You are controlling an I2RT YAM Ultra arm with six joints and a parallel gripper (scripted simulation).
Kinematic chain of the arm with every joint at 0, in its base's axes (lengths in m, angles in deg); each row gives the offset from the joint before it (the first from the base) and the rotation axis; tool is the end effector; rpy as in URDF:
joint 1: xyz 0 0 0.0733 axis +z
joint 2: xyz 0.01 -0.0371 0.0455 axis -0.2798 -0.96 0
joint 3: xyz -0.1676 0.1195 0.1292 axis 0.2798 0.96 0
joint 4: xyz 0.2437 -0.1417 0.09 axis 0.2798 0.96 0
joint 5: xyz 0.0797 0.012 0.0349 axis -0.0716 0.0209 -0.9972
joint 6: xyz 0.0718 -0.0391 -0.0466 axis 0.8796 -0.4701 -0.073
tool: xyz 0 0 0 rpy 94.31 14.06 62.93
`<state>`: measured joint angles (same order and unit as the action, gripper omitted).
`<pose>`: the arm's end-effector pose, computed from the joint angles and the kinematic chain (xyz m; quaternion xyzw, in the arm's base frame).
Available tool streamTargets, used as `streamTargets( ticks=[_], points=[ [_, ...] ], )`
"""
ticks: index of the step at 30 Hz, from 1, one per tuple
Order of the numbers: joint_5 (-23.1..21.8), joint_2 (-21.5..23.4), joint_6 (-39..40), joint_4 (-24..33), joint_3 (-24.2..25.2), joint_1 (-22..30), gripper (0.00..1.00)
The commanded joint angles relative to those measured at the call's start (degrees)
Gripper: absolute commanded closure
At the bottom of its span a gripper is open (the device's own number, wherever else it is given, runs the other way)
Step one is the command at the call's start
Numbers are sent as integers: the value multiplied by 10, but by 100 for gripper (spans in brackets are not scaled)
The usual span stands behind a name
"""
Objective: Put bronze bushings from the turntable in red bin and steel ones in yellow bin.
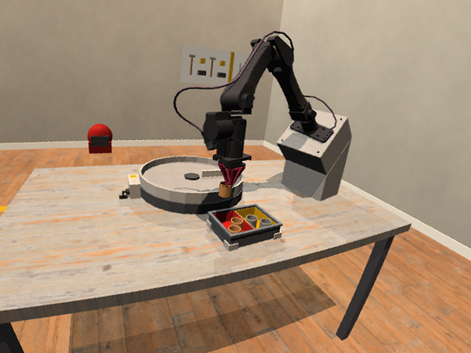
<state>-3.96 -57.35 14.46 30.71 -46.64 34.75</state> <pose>0.3990 0.1223 0.2790 0.5688 0.7286 0.2711 0.2685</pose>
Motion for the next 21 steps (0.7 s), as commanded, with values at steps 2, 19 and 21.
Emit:
streamTargets(
  ticks=[2, 19, 21],
  points=[
    [10, 18, 3, 5, -16, 10, 100],
    [11, 9, 6, 8, -18, 12, 100],
    [12, 3, 6, 9, -19, 13, 100]
  ],
)
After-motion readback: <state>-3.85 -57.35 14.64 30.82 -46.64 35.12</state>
